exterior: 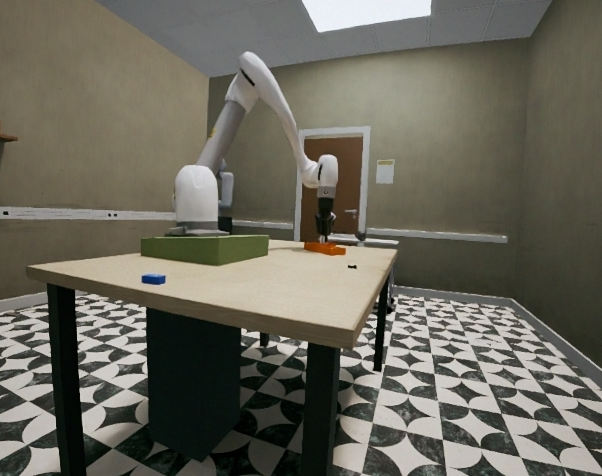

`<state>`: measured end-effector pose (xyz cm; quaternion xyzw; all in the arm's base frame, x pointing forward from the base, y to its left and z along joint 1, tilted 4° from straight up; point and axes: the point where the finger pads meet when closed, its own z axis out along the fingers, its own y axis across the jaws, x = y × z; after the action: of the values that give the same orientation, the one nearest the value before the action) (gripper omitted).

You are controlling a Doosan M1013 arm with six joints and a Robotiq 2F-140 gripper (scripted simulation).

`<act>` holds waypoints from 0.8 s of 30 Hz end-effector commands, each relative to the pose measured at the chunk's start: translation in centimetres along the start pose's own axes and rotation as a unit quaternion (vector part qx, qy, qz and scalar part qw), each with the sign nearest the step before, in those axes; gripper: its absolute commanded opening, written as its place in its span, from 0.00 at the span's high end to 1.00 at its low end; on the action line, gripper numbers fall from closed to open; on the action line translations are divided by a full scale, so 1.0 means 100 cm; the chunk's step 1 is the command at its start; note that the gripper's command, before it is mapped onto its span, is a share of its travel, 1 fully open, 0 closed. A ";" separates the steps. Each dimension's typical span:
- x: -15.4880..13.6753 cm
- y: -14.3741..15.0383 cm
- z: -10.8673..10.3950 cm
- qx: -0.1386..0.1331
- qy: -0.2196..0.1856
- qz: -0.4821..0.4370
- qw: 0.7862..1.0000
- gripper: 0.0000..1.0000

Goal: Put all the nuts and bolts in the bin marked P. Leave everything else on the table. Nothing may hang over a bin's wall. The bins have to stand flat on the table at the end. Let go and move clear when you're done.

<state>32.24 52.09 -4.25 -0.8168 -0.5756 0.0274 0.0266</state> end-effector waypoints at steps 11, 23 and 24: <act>0.000 0.000 -0.010 0.000 0.001 0.000 1.000 0.85; 0.000 0.000 -0.026 0.000 0.001 0.000 1.000 0.85; 0.000 0.000 -0.026 0.000 0.001 0.000 1.000 0.85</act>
<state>32.41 52.06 -1.96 -0.8168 -0.5756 0.0274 0.0266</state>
